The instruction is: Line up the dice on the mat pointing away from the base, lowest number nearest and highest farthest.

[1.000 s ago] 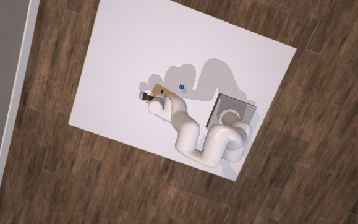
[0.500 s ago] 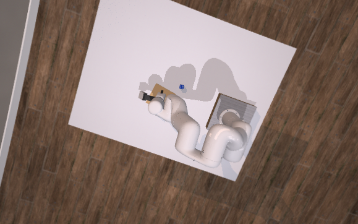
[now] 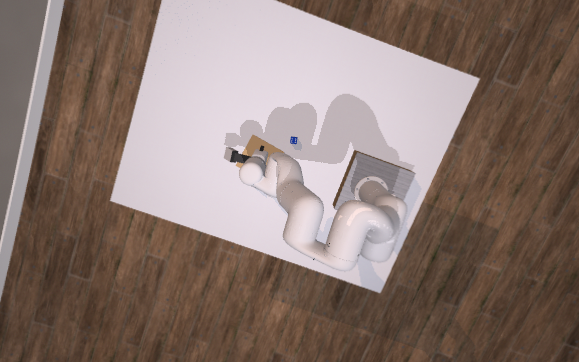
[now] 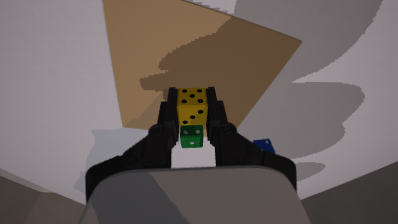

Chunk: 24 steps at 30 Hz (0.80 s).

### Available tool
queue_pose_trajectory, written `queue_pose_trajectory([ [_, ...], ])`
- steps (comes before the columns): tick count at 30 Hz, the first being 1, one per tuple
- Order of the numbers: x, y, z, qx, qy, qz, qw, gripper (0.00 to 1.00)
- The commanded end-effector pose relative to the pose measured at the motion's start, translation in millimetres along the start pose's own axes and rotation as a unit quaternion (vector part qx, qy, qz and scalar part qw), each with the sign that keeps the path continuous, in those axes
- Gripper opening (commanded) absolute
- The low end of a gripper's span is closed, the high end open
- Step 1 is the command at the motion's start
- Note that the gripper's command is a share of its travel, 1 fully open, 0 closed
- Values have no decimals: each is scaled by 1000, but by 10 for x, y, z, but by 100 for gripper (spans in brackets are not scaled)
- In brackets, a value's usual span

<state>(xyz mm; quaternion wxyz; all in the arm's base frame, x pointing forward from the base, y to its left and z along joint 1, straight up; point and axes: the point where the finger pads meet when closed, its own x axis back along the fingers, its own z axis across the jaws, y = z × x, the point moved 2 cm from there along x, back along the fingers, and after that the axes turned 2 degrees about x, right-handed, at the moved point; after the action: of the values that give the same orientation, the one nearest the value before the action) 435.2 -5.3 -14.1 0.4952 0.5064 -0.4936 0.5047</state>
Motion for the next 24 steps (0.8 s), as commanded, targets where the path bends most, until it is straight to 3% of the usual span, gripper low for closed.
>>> queue_pose_trajectory([
  [1, 11, -13, 0, 0, 0, 2, 1000, 21],
  [24, -17, -13, 0, 0, 0, 2, 1000, 21],
])
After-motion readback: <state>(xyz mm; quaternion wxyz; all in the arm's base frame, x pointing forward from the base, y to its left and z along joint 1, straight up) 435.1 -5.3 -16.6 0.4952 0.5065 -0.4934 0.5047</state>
